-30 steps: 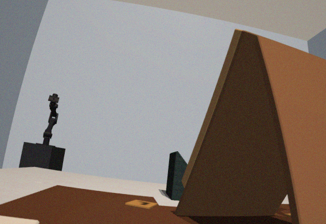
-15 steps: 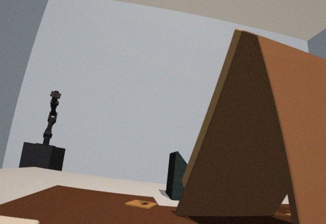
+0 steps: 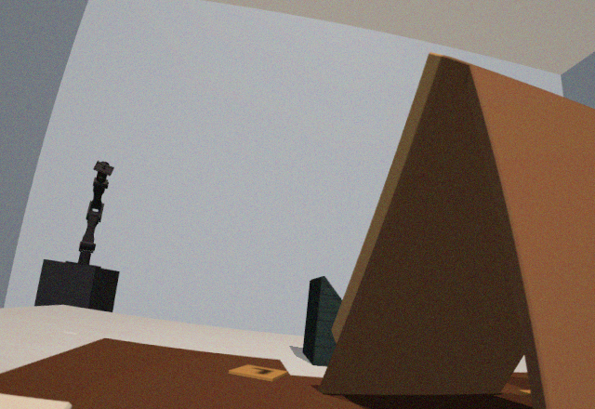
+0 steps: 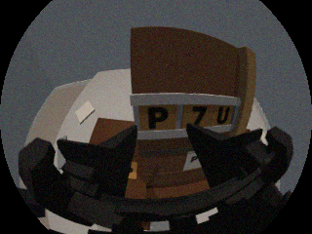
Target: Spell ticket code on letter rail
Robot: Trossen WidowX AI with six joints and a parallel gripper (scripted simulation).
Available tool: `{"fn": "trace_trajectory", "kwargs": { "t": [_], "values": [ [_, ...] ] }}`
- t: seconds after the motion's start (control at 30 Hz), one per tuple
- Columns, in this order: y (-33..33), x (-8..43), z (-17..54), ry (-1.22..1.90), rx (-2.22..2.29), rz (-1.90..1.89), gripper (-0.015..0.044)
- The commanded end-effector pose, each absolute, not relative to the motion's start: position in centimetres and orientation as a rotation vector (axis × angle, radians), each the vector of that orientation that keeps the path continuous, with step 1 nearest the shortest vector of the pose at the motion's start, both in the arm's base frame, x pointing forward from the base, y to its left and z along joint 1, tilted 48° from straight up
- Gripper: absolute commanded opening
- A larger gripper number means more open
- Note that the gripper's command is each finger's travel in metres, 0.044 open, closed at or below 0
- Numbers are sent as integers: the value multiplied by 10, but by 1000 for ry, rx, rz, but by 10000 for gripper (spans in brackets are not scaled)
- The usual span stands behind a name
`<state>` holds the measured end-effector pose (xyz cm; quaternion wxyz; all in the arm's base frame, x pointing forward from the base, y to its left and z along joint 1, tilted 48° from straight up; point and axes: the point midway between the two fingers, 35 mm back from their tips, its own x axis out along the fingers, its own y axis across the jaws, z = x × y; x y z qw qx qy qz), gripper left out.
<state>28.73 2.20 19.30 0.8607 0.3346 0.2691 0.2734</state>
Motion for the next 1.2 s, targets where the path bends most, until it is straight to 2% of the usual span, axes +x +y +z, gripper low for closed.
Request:
{"fn": "trace_trajectory", "kwargs": {
  "t": [0.0, 0.87, 1.17],
  "values": [
    [20, 285, 194, 562, 700, 576, 295],
    [13, 278, 199, 563, 700, 576, 295],
    [14, 278, 197, 567, 704, 572, 59]
  ]
}}
